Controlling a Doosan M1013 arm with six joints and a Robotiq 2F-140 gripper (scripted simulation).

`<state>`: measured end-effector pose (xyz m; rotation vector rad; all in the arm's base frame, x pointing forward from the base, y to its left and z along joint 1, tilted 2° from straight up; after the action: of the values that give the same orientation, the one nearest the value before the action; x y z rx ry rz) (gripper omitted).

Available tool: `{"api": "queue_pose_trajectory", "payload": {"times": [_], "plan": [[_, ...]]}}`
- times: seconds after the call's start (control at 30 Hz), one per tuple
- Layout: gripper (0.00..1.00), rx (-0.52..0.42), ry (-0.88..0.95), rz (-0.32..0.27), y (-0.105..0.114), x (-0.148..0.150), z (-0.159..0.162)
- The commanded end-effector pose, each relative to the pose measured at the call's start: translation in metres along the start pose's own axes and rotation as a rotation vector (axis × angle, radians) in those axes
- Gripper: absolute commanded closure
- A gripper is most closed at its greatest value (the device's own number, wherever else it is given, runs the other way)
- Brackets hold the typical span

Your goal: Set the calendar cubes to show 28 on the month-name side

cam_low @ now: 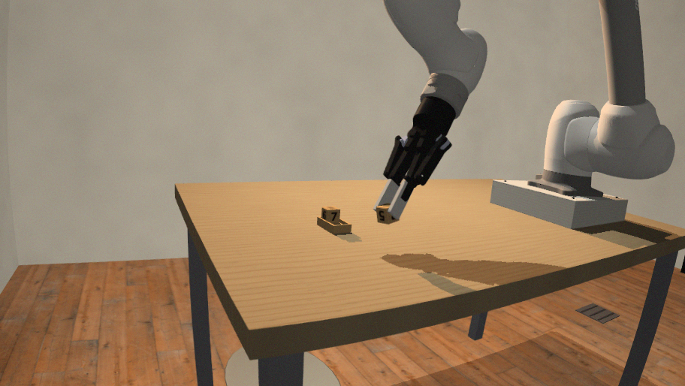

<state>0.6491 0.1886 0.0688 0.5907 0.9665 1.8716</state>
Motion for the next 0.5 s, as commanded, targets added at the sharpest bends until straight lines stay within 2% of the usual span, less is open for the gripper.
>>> {"api": "queue_pose_trajectory", "payload": {"times": [0.0,0.47], "plan": [[0.76,0.075,-0.007,-0.006,0.002,-0.009,0.010],[0.76,0.120,-0.011,-0.072,0.005,-0.028,0.013]]}}
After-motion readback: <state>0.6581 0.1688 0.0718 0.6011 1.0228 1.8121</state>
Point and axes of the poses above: the point where the finger pads meet when closed, its own y axis back along the fingers, its own x axis across the jaws, z = x × y, the point moved 8 cm from there along y, back along the fingers, and after that the axes turned 10 degrees about y, right-handed, at the moved point
